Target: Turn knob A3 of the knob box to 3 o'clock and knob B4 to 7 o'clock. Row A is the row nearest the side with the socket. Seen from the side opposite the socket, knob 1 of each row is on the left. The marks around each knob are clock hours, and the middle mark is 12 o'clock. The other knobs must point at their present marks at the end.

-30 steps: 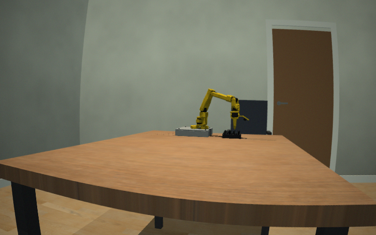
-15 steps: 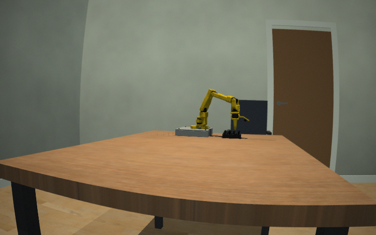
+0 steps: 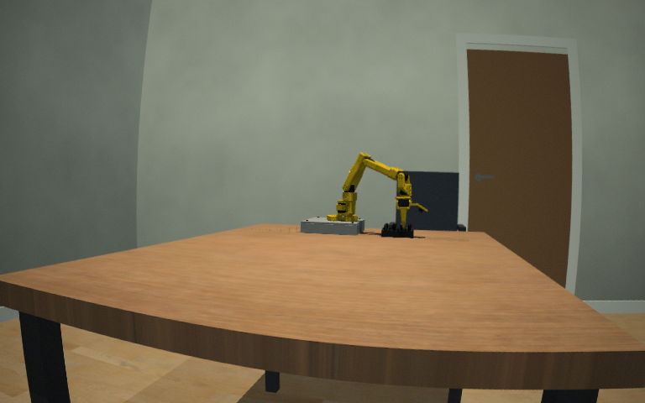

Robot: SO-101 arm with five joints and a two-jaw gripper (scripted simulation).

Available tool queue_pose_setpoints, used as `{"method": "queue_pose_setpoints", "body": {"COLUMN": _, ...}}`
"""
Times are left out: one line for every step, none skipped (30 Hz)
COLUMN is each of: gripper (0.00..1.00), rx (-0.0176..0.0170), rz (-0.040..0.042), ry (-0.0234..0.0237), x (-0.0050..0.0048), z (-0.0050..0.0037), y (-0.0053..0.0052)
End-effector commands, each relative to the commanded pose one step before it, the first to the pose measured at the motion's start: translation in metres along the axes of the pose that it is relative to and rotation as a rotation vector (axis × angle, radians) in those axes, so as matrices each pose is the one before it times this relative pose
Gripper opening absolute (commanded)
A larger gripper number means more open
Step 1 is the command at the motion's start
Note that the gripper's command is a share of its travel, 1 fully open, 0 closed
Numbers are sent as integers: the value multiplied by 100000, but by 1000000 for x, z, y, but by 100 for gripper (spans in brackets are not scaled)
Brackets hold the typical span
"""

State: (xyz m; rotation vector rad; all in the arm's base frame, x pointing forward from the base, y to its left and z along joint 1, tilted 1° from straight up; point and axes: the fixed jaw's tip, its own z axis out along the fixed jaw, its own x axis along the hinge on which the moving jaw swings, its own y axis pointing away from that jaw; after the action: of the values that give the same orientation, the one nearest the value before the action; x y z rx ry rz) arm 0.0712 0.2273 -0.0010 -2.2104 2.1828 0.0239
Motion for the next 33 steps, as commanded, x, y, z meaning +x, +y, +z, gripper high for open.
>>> {"method": "queue_pose_setpoints", "body": {"gripper": 10, "rx": -1251, "rz": 408, "ry": 3152, "x": 5998, "z": 7422, "y": 725}}
{"method": "queue_pose_setpoints", "body": {"gripper": 10, "rx": 0, "rz": 0, "ry": 0, "x": 0, "z": 6, "y": 0}}
{"method": "queue_pose_setpoints", "body": {"gripper": 10, "rx": 0, "rz": 0, "ry": 0, "x": 0, "z": 0, "y": 0}}
{"method": "queue_pose_setpoints", "body": {"gripper": 10, "rx": 0, "rz": 0, "ry": 0, "x": 0, "z": 0, "y": 0}}
{"method": "queue_pose_setpoints", "body": {"gripper": 10, "rx": -2, "rz": 0, "ry": 3, "x": 15, "z": 23, "y": 0}}
{"method": "queue_pose_setpoints", "body": {"gripper": 10, "rx": 0, "rz": 0, "ry": 0, "x": 97, "z": 142, "y": 34}}
{"method": "queue_pose_setpoints", "body": {"gripper": 10, "rx": 0, "rz": 0, "ry": 0, "x": 233, "z": 340, "y": 78}}
{"method": "queue_pose_setpoints", "body": {"gripper": 10, "rx": 0, "rz": 0, "ry": 0, "x": 382, "z": 557, "y": 129}}
{"method": "queue_pose_setpoints", "body": {"gripper": 10, "rx": 0, "rz": 0, "ry": 0, "x": 536, "z": 762, "y": 179}}
{"method": "queue_pose_setpoints", "body": {"gripper": 10, "rx": 0, "rz": 0, "ry": 0, "x": 662, "z": 929, "y": 225}}
{"method": "queue_pose_setpoints", "body": {"gripper": 10, "rx": 3, "rz": 0, "ry": 0, "x": 748, "z": 1035, "y": 259}}
{"method": "queue_pose_setpoints", "body": {"gripper": 10, "rx": 0, "rz": 0, "ry": 0, "x": 795, "z": 1067, "y": 264}}
{"method": "queue_pose_setpoints", "body": {"gripper": 10, "rx": 0, "rz": 0, "ry": 0, "x": 773, "z": 1024, "y": 265}}
{"method": "queue_pose_setpoints", "body": {"gripper": 10, "rx": 0, "rz": 0, "ry": 0, "x": 705, "z": 907, "y": 243}}
{"method": "queue_pose_setpoints", "body": {"gripper": 10, "rx": 0, "rz": 0, "ry": 0, "x": 585, "z": 746, "y": 198}}
{"method": "queue_pose_setpoints", "body": {"gripper": 10, "rx": 0, "rz": 0, "ry": 0, "x": 430, "z": 535, "y": 147}}
{"method": "queue_pose_setpoints", "body": {"gripper": 10, "rx": 0, "rz": 0, "ry": 0, "x": 258, "z": 323, "y": 91}}
{"method": "queue_pose_setpoints", "body": {"gripper": 10, "rx": 0, "rz": 0, "ry": -3, "x": 115, "z": 137, "y": 34}}
{"method": "queue_pose_setpoints", "body": {"gripper": 10, "rx": 0, "rz": 0, "ry": 0, "x": 17, "z": 25, "y": 6}}
{"method": "queue_pose_setpoints", "body": {"gripper": 10, "rx": 0, "rz": 0, "ry": 0, "x": 0, "z": 0, "y": 0}}
{"method": "queue_pose_setpoints", "body": {"gripper": 10, "rx": 0, "rz": 0, "ry": 0, "x": 0, "z": 0, "y": 0}}
{"method": "queue_pose_setpoints", "body": {"gripper": 10, "rx": 0, "rz": 0, "ry": 0, "x": -3, "z": -3, "y": 5}}
{"method": "queue_pose_setpoints", "body": {"gripper": 10, "rx": 0, "rz": 0, "ry": 0, "x": 0, "z": 0, "y": 0}}
{"method": "queue_pose_setpoints", "body": {"gripper": 10, "rx": 0, "rz": 0, "ry": 0, "x": 0, "z": 0, "y": 0}}
{"method": "queue_pose_setpoints", "body": {"gripper": 10, "rx": 0, "rz": 0, "ry": 0, "x": 0, "z": 0, "y": 0}}
{"method": "queue_pose_setpoints", "body": {"gripper": 10, "rx": 0, "rz": 0, "ry": 0, "x": 0, "z": 0, "y": 0}}
{"method": "queue_pose_setpoints", "body": {"gripper": 10, "rx": 0, "rz": 0, "ry": 0, "x": 0, "z": 0, "y": 0}}
{"method": "queue_pose_setpoints", "body": {"gripper": 10, "rx": 0, "rz": 0, "ry": 0, "x": 0, "z": 0, "y": 0}}
{"method": "queue_pose_setpoints", "body": {"gripper": 10, "rx": 0, "rz": 0, "ry": 0, "x": 0, "z": 0, "y": 0}}
{"method": "queue_pose_setpoints", "body": {"gripper": 10, "rx": 0, "rz": 0, "ry": 0, "x": 0, "z": 0, "y": 0}}
{"method": "queue_pose_setpoints", "body": {"gripper": 10, "rx": 0, "rz": 0, "ry": 0, "x": 0, "z": 0, "y": 0}}
{"method": "queue_pose_setpoints", "body": {"gripper": 10, "rx": 0, "rz": 0, "ry": 0, "x": 0, "z": 0, "y": 0}}
{"method": "queue_pose_setpoints", "body": {"gripper": 10, "rx": 0, "rz": 0, "ry": 0, "x": 0, "z": 0, "y": 0}}
